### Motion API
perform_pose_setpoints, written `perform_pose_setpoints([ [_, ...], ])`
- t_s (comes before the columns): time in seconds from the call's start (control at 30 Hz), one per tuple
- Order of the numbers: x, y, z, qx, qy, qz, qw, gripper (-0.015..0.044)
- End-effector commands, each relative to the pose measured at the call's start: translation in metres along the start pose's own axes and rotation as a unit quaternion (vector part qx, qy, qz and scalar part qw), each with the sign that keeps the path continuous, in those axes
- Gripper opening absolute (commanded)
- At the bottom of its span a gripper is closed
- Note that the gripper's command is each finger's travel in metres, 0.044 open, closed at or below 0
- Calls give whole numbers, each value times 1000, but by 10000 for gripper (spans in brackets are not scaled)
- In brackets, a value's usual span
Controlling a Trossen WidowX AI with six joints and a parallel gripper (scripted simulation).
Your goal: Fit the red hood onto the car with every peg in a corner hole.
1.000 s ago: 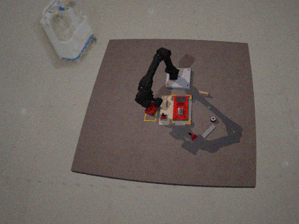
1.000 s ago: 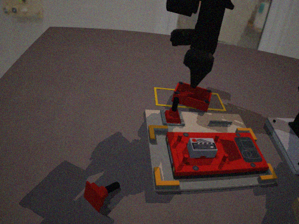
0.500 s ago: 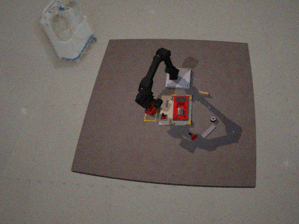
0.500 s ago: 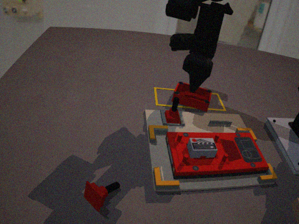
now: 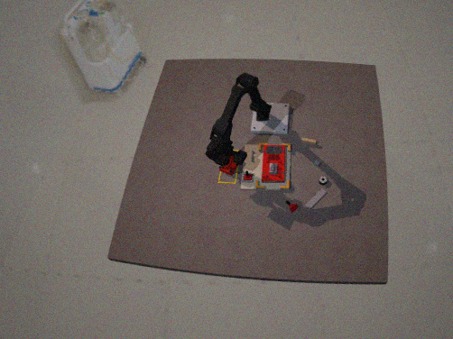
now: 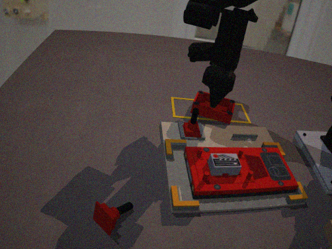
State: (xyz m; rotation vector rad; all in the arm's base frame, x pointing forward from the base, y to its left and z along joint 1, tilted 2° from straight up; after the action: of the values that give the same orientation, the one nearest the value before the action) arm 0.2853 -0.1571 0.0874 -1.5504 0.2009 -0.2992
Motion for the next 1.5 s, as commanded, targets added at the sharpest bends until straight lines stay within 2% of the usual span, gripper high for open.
perform_pose_setpoints([
  [0.0,-1,3,1,3,-1,2,1000,440],
  [1.37,-1,22,1,3,-1,2,1000,440],
  [1.47,0,19,0,0,-1,0,1000,361],
])
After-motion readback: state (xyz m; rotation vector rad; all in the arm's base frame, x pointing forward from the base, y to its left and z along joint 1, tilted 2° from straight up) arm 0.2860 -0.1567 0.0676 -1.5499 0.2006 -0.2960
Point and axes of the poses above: the point midway between the two fingers, 35 mm back from their tips, its own y axis out along the fingers, its own z axis across the jaws, x = y × z, the point moved 2 cm from there along -y, back along the fingers, and after that the axes turned 7 degrees about -y, right-handed, at the moved point
